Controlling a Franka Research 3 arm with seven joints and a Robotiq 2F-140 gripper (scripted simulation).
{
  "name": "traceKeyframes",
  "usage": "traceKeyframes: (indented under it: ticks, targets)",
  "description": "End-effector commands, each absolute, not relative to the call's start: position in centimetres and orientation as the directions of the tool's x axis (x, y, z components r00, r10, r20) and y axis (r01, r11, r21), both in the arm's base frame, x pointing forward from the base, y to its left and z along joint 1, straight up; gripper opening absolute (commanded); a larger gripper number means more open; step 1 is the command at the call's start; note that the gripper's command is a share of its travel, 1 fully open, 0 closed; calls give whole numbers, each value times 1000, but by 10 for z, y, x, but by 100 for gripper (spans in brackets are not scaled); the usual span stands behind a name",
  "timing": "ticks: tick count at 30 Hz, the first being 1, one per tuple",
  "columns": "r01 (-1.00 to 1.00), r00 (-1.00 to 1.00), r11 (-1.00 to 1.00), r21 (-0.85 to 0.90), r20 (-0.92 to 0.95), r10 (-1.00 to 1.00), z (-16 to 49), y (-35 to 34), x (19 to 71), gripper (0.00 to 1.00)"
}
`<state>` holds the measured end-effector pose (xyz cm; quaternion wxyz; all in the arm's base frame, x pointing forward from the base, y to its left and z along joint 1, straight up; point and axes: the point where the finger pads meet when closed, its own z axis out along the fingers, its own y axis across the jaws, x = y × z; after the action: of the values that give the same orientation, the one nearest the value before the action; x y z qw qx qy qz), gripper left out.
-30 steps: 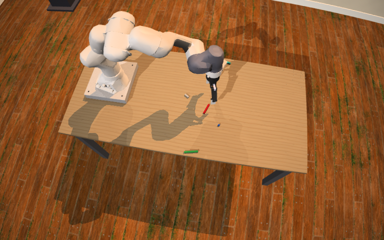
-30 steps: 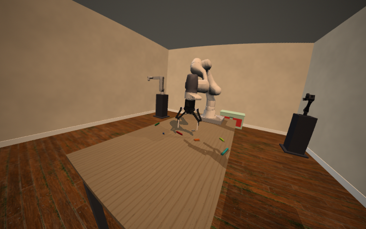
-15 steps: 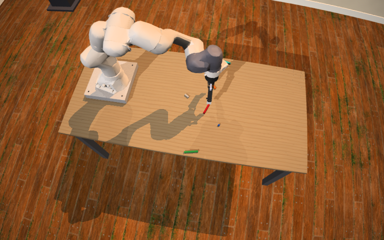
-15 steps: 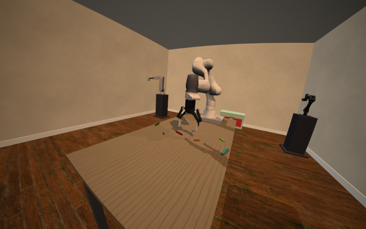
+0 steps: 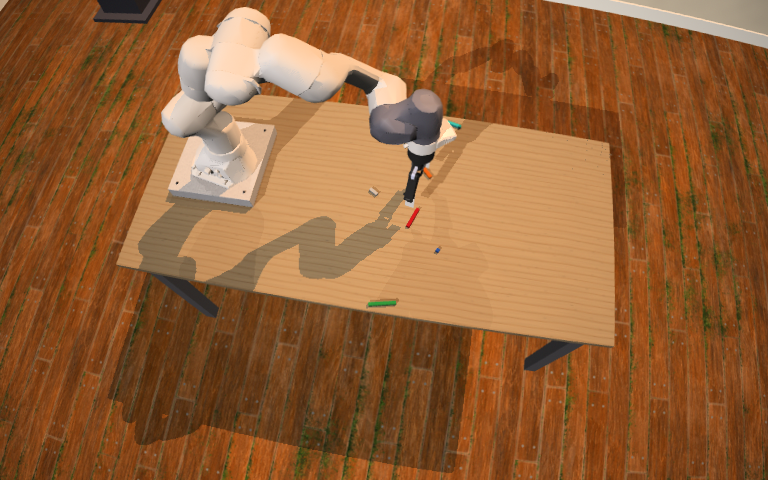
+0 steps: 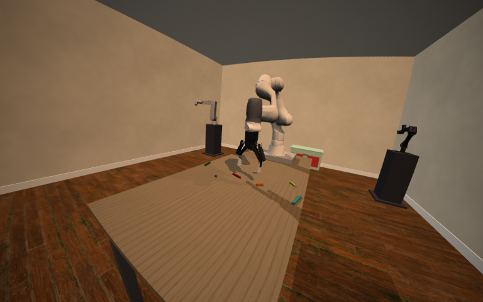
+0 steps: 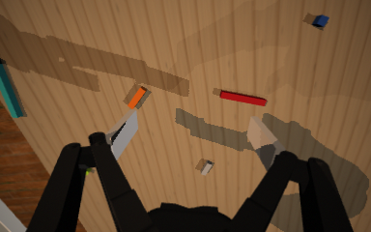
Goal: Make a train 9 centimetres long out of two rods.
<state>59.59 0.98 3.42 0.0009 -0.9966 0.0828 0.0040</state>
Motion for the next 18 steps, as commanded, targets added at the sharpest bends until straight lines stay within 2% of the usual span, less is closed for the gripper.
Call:
traceKeyframes:
  ticks: [1, 18]
  targets:
    - [-327, 945, -945, 2, 0, -327, 34, 12, 595, 100]
    - [-583, 812, -812, 3, 1, -583, 35, 12, 588, 100]
